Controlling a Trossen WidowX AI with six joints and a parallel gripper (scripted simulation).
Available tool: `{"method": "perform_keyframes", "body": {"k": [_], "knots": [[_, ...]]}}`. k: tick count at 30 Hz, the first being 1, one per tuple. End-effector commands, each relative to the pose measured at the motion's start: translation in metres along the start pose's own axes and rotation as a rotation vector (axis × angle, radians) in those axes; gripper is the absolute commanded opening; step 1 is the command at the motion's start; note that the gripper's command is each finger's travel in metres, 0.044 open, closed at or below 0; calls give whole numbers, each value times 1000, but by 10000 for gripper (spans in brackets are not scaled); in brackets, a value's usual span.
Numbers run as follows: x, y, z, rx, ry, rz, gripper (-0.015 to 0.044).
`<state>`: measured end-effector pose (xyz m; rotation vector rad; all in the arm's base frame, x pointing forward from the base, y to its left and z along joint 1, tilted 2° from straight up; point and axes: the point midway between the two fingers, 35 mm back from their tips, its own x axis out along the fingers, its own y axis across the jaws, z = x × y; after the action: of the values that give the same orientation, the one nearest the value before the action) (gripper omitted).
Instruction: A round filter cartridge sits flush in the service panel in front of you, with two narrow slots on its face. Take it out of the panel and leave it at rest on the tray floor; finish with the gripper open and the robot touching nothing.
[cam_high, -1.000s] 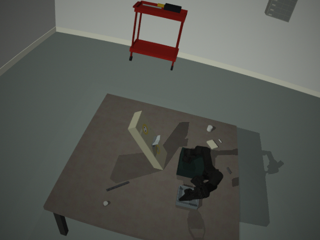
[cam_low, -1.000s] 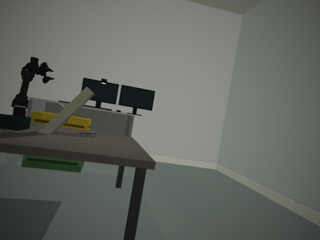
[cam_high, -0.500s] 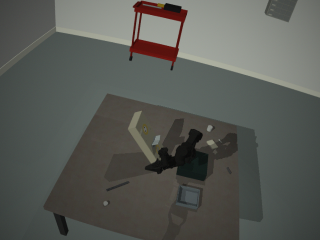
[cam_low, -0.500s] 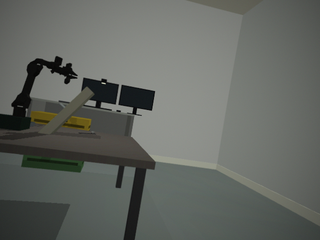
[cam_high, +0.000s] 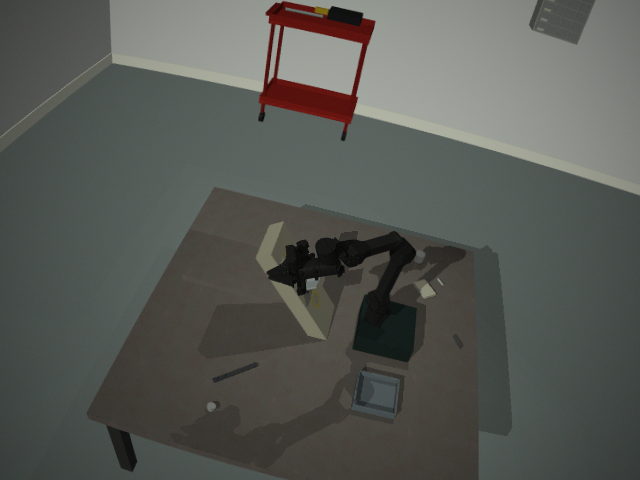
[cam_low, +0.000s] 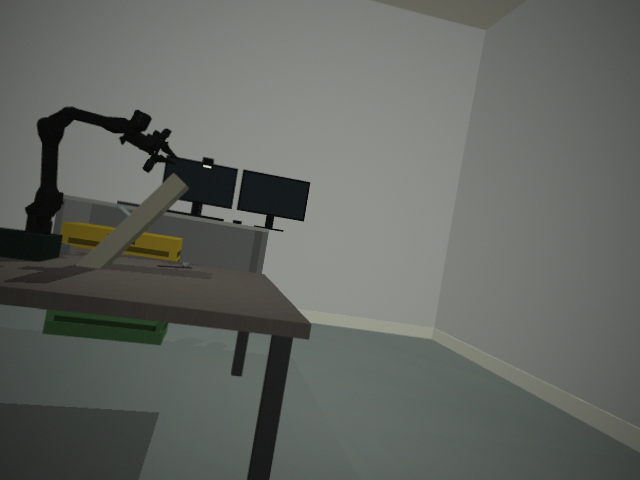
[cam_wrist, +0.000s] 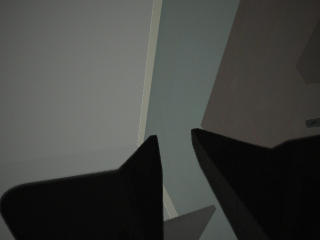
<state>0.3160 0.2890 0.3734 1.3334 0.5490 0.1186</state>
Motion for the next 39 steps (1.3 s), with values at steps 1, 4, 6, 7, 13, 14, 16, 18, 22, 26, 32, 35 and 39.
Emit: {"method": "perform_keyframes", "body": {"k": [1,4,6,7,13,14,16,18,22,26,32,35,39], "knots": [[-6,-34,55,107,-48,-79,99],[-19,-63,97,211,-96,-131,99],[-30,-83,121,286,-128,-163,99],[-36,-94,131,325,-145,-178,99],[-84,-169,184,608,-258,-258,99],[-91,-179,188,654,-275,-266,99],[-96,-188,191,691,-288,-271,99],[-96,-188,191,691,-288,-271,99],[-96,-188,191,691,-288,-271,99],[-96,-188,191,691,-288,-271,99],[-96,-188,191,691,-288,-271,99],[-96,-188,191,691,-288,-271,99],[-91,-189,192,691,-288,-271,99]]}}
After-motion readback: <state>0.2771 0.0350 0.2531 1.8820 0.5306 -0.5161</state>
